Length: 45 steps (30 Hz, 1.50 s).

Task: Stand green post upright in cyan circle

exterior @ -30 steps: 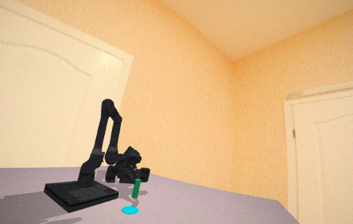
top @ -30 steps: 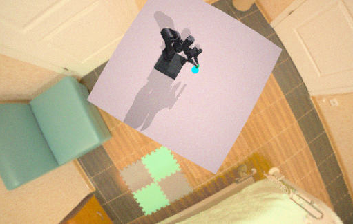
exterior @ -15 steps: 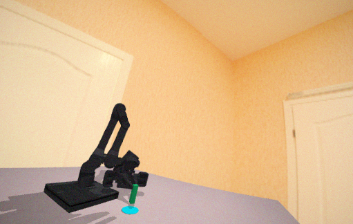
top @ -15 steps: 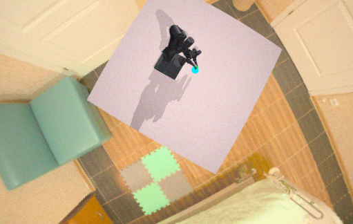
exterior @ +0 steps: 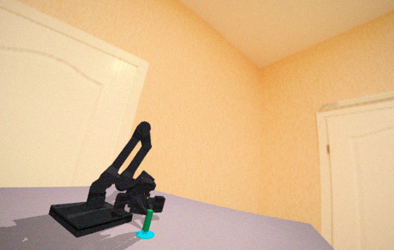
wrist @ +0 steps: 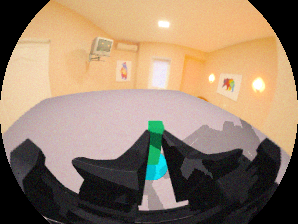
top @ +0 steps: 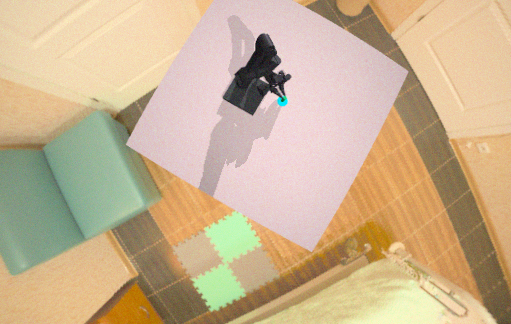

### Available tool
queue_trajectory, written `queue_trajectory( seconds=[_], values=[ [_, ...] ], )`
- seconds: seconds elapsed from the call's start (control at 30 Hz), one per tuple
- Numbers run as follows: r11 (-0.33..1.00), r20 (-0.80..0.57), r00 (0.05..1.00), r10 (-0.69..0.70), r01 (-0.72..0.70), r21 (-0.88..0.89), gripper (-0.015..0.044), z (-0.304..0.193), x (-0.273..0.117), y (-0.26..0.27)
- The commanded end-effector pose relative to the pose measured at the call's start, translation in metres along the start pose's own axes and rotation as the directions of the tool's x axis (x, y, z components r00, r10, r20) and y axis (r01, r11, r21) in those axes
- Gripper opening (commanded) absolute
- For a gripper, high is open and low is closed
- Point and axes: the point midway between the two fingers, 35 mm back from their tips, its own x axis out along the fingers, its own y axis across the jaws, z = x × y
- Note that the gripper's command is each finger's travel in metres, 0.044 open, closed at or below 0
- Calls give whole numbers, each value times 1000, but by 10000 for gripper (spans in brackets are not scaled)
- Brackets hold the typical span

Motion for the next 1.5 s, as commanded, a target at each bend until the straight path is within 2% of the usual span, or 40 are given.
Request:
queue_trajectory(
  seconds=[0.0, 0.4, 0.87, 0.9, 1.47],
  values=[
    [1000, -1, 1000, -2, 2, -20, 23, -4, 1, 1],
    [1000, -1, 1000, -2, 2, -23, 23, -4, 2, 1],
    [1000, -1, 1000, -2, 2, -23, 390, -4, 2, 1],
    [1000, -1, 1000, -2, 2, -23, 400, -4, 2, 1],
    [1000, 9, 1000, 20, -20, 7, 400, 27, -1, 7]
  ],
)
